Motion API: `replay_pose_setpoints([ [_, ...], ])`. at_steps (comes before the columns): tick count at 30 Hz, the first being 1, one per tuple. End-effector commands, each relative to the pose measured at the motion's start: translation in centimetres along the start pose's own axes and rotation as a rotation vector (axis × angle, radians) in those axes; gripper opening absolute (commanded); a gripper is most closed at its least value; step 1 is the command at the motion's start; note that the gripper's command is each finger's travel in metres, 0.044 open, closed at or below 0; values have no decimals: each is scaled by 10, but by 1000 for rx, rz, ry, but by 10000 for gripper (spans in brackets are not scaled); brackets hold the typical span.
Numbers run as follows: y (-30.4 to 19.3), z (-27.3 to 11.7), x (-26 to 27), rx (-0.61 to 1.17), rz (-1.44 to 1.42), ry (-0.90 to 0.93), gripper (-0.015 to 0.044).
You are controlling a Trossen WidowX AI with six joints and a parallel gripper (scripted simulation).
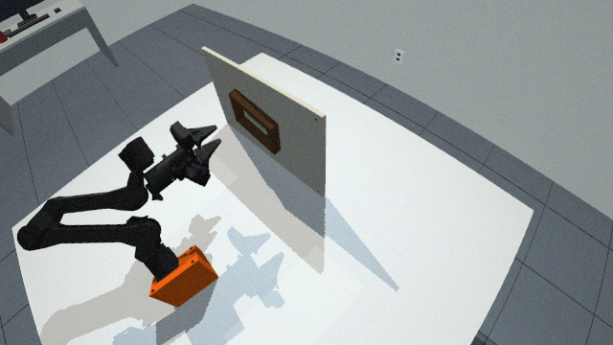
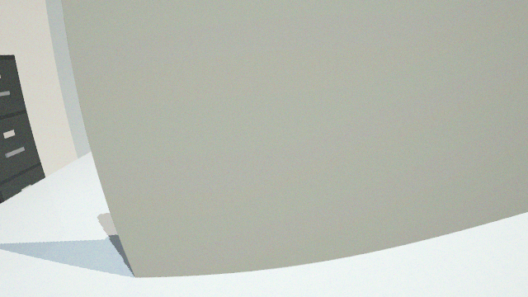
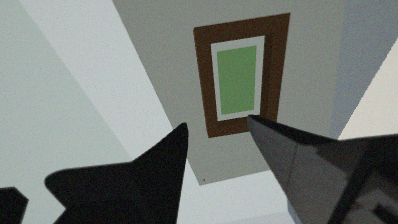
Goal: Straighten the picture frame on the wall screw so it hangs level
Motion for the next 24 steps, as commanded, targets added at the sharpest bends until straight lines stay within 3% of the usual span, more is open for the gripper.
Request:
replay_pose_setpoints([
  [1,-5,14,4,6,-5,6,260],
  [11,0,68,0,8,-5,8,260],
  [24,0,69,0,8,-5,8,260],
])
Point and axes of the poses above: the point midway between the two fingers, 35 mm back from their tips, its own z axis out along the fingers, its own x axis across the jaws, y = z × x, the point moved 1 cm from there along -z, back along the fingers, and after that the axes turned 1 degree about z, right-handed, at the moved point
